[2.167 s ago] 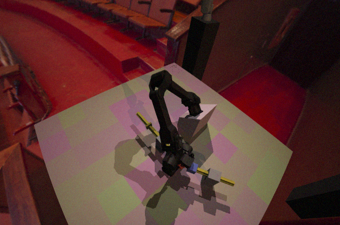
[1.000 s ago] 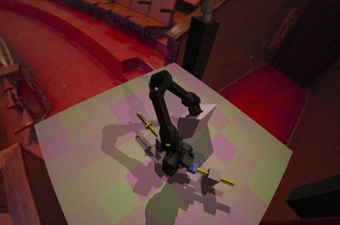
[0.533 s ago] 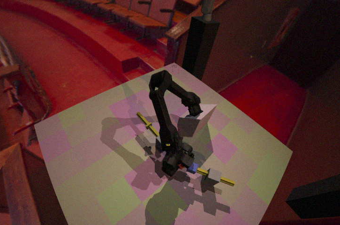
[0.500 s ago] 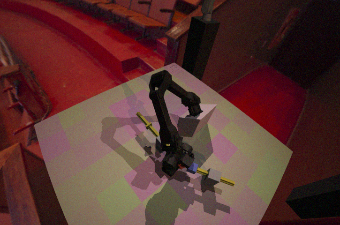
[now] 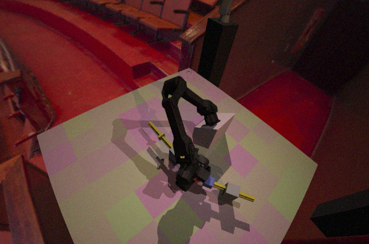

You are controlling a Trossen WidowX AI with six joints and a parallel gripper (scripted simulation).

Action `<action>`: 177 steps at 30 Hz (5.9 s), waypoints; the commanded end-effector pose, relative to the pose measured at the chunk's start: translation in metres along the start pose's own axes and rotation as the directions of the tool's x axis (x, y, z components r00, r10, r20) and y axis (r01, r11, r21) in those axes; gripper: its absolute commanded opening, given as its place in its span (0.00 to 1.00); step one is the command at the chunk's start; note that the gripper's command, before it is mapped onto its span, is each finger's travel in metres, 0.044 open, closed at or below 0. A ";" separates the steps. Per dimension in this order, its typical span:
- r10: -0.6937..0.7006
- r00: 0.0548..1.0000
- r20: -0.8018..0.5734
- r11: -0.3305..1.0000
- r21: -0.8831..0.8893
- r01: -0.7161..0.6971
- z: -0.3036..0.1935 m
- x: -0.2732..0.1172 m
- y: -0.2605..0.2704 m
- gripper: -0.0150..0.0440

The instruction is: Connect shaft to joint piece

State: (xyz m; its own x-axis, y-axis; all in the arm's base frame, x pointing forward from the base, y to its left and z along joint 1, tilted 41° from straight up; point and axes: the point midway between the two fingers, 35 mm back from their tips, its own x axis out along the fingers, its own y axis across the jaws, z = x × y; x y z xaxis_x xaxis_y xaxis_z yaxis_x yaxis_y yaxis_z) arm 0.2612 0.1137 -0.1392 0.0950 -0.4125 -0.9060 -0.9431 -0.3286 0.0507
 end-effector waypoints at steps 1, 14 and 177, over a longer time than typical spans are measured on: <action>-0.001 1.000 -0.003 1.000 -0.005 0.001 0.000 0.000 0.000 0.56; -0.001 1.000 -0.003 1.000 -0.005 0.001 0.000 0.000 0.000 0.56; -0.002 0.998 -0.063 0.884 0.467 0.031 0.008 -0.086 0.000 1.00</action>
State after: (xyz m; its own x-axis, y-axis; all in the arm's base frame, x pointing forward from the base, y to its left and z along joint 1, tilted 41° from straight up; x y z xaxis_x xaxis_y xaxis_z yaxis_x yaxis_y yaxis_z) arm 0.2511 0.1468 -0.0715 0.1116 -0.4485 -0.8868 -0.9929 -0.0129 -0.1184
